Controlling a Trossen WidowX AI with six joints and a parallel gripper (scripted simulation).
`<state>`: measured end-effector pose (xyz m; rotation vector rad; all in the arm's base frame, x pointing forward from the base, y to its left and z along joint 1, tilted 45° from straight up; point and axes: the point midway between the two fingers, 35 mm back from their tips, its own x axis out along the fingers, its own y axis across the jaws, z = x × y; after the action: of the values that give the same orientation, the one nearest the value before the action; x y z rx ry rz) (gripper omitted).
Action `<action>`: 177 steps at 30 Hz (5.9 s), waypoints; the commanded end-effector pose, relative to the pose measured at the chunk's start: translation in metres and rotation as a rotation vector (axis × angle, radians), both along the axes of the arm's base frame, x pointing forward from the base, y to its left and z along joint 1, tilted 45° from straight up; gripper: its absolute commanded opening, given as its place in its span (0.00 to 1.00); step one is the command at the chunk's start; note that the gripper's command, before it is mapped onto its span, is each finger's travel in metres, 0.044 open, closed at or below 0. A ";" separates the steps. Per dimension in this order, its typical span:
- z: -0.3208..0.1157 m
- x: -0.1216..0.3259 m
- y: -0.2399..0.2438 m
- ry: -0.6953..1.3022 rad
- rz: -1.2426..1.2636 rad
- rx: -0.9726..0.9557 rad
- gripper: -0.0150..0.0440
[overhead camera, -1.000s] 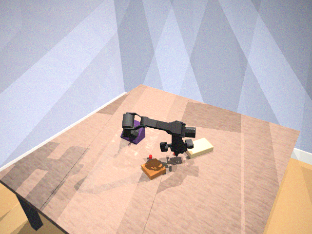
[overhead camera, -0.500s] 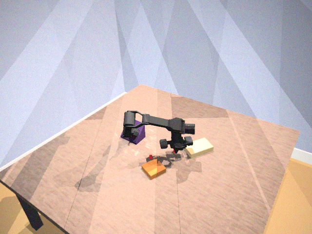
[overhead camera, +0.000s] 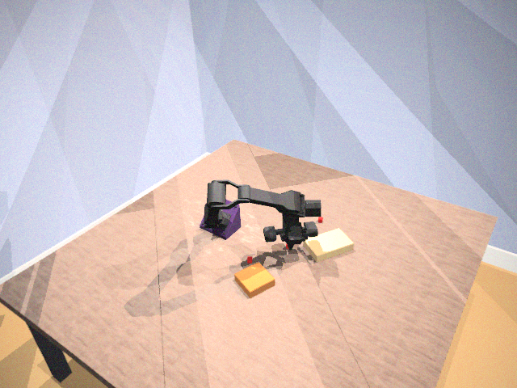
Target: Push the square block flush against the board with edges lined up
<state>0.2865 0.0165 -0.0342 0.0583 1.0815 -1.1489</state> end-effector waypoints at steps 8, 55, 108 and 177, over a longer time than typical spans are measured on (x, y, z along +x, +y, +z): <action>-0.010 -0.014 0.008 0.003 -0.004 0.000 0.25; -0.014 -0.022 0.012 0.003 -0.004 -0.001 0.25; 0.035 0.028 0.046 0.116 0.150 0.010 0.25; -0.073 0.137 0.153 0.984 1.172 0.009 0.25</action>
<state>0.4175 0.1787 -0.1152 -1.1524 1.6070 0.0502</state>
